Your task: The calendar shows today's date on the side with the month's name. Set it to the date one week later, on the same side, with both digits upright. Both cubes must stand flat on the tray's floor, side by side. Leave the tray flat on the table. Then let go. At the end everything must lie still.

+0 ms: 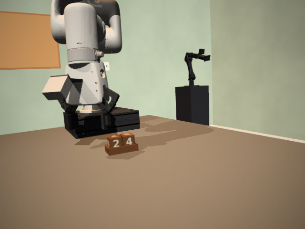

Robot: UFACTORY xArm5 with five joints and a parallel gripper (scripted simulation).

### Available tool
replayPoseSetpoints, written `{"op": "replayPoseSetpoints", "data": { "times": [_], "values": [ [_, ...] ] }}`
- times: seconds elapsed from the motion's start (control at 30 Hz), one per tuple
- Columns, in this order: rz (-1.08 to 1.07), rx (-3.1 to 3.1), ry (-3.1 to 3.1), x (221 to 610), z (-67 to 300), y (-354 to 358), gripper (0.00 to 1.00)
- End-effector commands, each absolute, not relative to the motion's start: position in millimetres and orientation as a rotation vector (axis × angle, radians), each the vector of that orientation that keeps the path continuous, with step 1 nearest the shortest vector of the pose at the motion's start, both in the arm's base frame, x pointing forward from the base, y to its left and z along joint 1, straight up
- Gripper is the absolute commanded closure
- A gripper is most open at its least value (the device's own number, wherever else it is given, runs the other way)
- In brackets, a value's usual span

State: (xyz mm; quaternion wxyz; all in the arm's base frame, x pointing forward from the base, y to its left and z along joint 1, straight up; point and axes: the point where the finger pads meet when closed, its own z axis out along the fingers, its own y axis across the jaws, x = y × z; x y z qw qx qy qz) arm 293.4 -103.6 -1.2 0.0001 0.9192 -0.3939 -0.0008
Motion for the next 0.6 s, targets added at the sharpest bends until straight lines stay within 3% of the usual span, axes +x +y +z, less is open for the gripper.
{"op": "replayPoseSetpoints", "data": {
  "times": [0.0,0.57],
  "values": [
    [0.002,2.818,-1.388,290,0,-105,0.00],
    [0.002,2.717,-1.577,276,0,-107,0.00]
  ]
}}
